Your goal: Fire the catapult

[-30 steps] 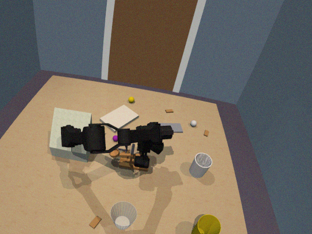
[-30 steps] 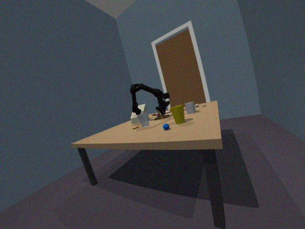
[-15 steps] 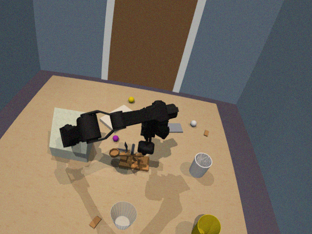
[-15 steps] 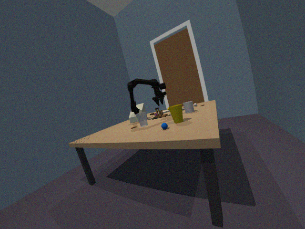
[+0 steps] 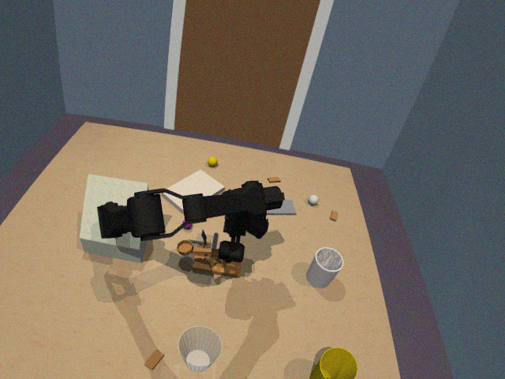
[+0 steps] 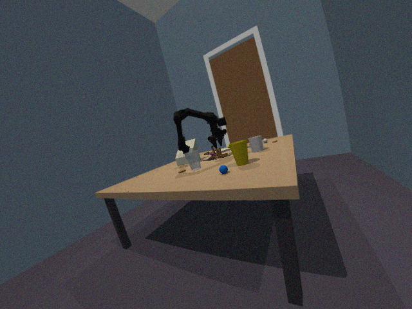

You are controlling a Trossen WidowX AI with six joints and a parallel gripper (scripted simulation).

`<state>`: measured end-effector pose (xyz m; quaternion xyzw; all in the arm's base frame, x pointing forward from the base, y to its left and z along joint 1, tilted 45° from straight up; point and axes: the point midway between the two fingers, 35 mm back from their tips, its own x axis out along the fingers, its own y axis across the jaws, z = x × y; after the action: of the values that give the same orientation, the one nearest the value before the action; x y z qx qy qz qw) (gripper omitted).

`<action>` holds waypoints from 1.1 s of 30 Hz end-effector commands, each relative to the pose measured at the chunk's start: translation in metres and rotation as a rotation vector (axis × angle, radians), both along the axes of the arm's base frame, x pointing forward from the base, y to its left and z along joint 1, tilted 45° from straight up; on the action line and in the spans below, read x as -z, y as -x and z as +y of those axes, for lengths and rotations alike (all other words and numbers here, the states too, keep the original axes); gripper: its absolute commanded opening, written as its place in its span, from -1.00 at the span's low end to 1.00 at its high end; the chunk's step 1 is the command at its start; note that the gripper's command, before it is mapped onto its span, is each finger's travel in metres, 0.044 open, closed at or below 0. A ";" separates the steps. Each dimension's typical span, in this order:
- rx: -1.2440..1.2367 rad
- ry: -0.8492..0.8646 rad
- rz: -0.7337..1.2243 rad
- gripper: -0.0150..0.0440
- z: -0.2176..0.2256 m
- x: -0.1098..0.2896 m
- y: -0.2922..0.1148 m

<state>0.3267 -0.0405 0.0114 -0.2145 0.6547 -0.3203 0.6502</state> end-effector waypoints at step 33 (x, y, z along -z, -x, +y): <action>-0.011 0.007 0.005 1.00 -0.036 0.037 0.004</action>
<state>0.3247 -0.0753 -0.0231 -0.2158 0.6518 -0.3201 0.6528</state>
